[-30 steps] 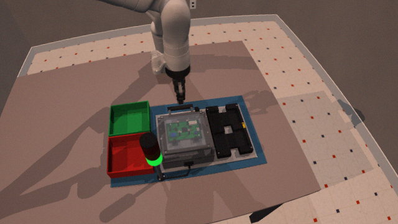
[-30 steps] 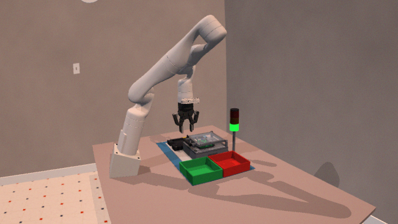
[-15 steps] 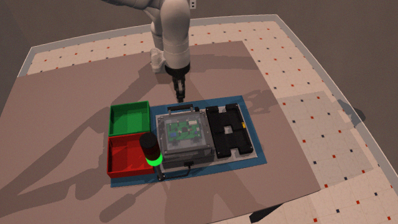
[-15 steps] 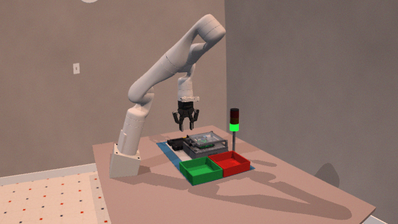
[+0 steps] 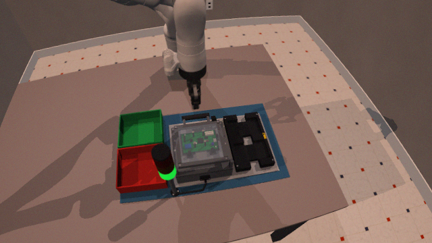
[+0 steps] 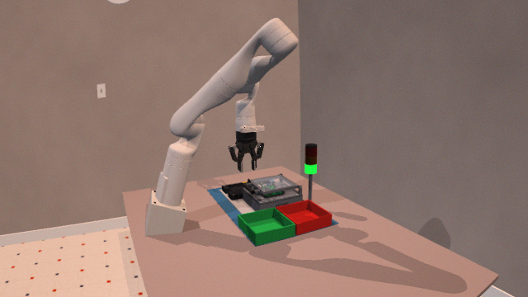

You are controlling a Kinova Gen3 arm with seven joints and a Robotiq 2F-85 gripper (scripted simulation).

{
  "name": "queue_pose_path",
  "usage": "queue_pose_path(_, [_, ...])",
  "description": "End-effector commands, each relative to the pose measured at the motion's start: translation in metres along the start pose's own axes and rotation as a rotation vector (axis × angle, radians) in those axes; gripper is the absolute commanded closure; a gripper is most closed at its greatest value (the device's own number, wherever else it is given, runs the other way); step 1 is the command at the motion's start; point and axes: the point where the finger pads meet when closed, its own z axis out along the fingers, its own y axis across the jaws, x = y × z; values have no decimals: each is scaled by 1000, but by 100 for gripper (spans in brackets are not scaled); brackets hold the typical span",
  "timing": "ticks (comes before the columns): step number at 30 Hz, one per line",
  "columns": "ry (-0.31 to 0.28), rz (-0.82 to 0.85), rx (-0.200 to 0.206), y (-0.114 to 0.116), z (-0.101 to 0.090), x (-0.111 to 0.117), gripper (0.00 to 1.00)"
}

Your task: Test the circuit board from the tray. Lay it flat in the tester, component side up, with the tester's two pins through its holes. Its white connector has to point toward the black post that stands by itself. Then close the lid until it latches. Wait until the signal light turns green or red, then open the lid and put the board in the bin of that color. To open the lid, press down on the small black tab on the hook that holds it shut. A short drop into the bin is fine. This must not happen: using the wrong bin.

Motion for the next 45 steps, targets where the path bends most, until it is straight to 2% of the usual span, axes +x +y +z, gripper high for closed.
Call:
queue_pose_path(1, [0, 4, 1, -1, -1, 1, 50])
queue_pose_path(35, [0, 4, 1, -1, -8, 1, 50])
queue_pose_path(36, [0, 4, 1, -1, -8, 1, 0])
queue_pose_path(45, [0, 4, 1, -1, -8, 1, 0])
